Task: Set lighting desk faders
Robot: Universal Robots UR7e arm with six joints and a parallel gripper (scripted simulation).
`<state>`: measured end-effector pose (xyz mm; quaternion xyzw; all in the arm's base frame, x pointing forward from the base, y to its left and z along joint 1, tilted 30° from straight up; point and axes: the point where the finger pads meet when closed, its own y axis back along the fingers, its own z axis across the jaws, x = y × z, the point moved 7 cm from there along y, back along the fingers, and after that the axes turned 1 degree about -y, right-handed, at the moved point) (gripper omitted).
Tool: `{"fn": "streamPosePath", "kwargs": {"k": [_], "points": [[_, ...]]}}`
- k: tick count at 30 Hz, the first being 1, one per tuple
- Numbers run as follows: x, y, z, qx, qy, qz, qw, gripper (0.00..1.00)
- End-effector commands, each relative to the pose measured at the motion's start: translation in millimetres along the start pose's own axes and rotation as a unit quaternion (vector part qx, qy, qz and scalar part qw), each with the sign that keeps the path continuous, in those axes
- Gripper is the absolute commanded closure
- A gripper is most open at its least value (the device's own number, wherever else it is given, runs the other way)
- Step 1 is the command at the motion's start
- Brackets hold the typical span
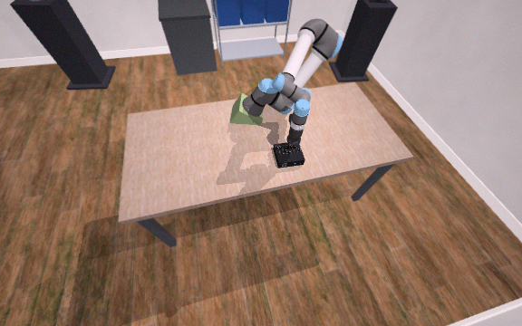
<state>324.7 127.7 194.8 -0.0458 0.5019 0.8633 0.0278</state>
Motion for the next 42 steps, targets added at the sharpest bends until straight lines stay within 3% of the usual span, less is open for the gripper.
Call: {"fn": "streamPosePath", "kwargs": {"k": [1, 42], "points": [[-2.6, 0.4, 0.1, 0.0, 0.0, -0.001, 1.0, 1.0], [-23.9, 0.5, 0.5, 0.0, 0.0, -0.001, 1.0, 1.0]]}}
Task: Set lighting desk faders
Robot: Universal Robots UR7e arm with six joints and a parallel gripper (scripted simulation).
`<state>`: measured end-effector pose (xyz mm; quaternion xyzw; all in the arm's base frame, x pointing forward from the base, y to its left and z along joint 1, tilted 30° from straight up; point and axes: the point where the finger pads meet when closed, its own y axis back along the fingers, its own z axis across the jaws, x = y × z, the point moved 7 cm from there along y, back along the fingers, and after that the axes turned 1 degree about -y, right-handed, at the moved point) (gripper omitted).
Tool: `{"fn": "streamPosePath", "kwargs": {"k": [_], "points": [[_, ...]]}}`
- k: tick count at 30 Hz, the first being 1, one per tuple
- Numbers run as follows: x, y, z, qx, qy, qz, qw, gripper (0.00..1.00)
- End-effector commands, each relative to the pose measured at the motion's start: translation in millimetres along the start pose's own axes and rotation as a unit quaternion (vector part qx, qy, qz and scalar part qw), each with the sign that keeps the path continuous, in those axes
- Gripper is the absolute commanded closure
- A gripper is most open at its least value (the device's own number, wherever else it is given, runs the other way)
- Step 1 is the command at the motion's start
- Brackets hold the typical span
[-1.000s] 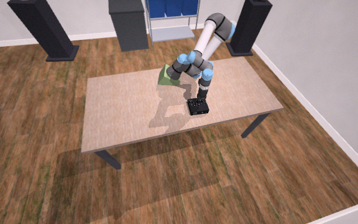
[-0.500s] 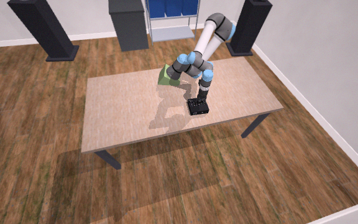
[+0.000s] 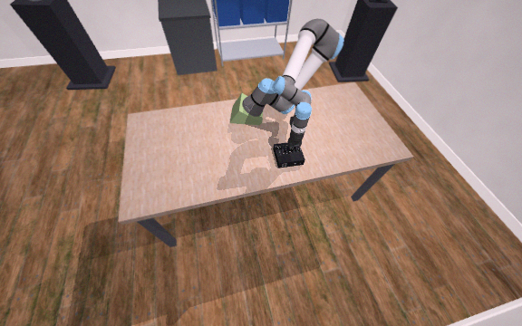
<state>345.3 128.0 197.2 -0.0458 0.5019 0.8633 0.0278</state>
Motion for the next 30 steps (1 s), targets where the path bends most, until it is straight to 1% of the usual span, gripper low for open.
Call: {"fn": "streamPosePath", "kwargs": {"k": [1, 30], "points": [[-3.7, 0.5, 0.1, 0.0, 0.0, -0.001, 1.0, 1.0], [-14.9, 0.5, 0.3, 0.0, 0.0, -0.001, 1.0, 1.0]]}}
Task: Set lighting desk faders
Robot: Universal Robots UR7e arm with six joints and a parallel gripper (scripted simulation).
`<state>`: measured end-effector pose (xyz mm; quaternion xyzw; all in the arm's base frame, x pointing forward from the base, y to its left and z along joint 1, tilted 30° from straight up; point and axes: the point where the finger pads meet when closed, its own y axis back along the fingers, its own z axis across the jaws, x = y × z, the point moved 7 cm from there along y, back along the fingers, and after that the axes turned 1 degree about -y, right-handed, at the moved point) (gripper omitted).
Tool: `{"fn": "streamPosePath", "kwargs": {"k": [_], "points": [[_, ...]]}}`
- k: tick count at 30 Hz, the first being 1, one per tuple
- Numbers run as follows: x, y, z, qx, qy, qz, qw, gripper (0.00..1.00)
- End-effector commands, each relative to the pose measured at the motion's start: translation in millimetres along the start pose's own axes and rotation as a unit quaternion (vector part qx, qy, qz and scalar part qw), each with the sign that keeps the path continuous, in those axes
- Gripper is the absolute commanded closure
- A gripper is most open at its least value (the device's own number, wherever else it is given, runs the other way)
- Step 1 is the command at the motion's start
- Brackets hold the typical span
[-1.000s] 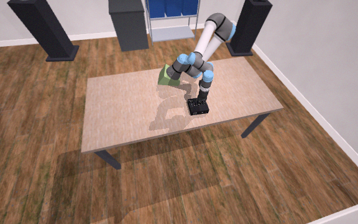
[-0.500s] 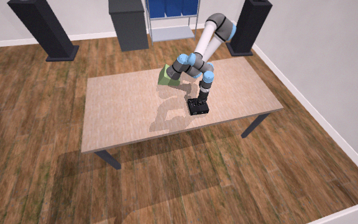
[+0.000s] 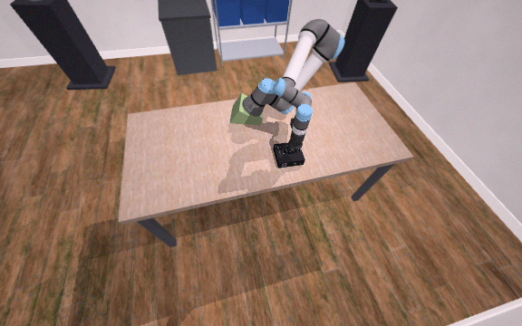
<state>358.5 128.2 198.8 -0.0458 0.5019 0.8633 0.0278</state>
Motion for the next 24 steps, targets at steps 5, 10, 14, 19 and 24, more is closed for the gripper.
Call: {"fn": "streamPosePath", "kwargs": {"k": [5, 10, 14, 19, 24], "points": [[-2.9, 0.5, 0.1, 0.0, 0.0, -0.001, 1.0, 1.0], [-3.8, 0.5, 0.1, 0.0, 0.0, -0.001, 1.0, 1.0], [-4.2, 0.5, 0.1, 0.0, 0.0, -0.001, 1.0, 1.0], [-4.6, 0.5, 0.1, 0.0, 0.0, -0.001, 1.0, 1.0], [-4.8, 0.5, 0.1, 0.0, 0.0, -0.001, 1.0, 1.0]]}}
